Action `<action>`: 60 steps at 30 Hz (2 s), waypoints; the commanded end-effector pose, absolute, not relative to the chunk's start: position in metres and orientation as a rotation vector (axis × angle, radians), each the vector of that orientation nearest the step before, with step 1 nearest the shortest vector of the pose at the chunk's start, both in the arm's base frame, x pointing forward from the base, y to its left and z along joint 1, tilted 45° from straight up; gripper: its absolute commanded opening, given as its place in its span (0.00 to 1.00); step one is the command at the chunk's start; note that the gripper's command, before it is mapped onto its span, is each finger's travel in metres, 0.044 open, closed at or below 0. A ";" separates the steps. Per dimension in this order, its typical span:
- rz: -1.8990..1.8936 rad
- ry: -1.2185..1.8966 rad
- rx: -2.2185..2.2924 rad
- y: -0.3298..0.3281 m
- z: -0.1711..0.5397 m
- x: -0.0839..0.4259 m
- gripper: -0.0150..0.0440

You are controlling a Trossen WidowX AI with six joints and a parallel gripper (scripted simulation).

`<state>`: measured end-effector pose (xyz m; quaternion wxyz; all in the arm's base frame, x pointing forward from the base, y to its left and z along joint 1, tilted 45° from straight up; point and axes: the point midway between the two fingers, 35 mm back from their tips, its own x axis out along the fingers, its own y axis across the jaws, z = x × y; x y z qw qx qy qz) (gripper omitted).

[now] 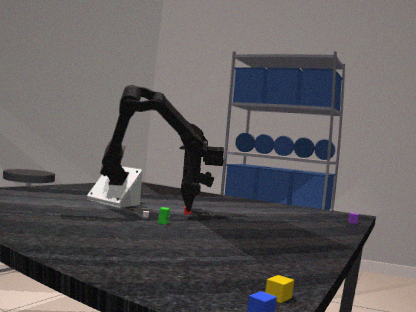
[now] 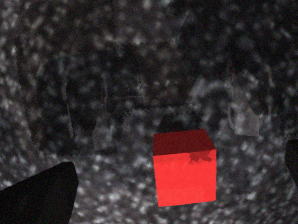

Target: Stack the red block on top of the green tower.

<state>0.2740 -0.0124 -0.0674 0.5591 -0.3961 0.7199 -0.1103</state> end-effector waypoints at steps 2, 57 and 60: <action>-0.258 1.702 -0.944 -0.018 -0.072 0.271 1.00; -0.255 1.703 -0.941 0.040 -0.014 0.277 0.25; -0.254 1.703 -0.941 0.050 -0.004 0.277 0.25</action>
